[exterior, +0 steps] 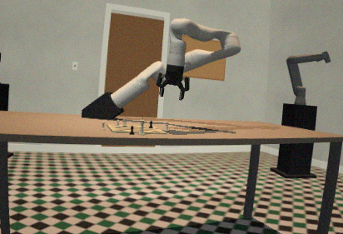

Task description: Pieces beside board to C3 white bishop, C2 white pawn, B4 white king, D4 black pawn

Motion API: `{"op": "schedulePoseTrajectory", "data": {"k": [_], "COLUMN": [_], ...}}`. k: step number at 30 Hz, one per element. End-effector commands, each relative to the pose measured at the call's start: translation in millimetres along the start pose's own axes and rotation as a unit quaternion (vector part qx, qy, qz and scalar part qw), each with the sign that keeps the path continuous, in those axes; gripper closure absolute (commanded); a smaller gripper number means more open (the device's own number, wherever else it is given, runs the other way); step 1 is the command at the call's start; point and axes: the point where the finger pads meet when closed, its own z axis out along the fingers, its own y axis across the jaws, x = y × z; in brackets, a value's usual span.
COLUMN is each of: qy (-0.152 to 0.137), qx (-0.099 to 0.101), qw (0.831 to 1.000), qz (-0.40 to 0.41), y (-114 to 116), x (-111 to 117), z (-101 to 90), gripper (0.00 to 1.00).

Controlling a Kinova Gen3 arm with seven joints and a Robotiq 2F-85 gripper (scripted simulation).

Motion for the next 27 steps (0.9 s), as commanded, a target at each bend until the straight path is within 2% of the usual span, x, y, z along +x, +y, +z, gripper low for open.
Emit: {"op": "schedulePoseTrajectory", "data": {"k": [1, 8, 9, 14, 15, 20, 21, 26, 27], "qy": [-0.004, -0.004, -0.010, -0.010, -0.015, -0.015, -0.019, -0.019, -0.023], "qx": [-0.003, -0.003, -0.012, -0.012, -0.021, -0.021, -0.028, -0.028, -0.034], "qw": [1.000, 1.000, 1.000, 1.000, 0.999, 0.999, 0.999, 0.999, 0.998], "qz": [0.007, 0.007, 0.018, 0.018, 0.029, 0.029, 0.038, 0.038, 0.045], "y": [-1.9, -1.9, -1.1, -1.1, -0.5, -0.5, -0.1, -0.1, 0.3], "x": [-2.7, -2.7, -6.5, -6.5, -9.9, -9.9, -13.0, -13.0, -15.7], "z": [-2.3, -2.3, -4.7, -4.7, -6.9, -6.9, -9.0, -9.0, -10.8], "gripper": [0.00, 0.00, 0.00, 0.00, 0.00, 0.00, 0.00, 0.00, 0.00]}}
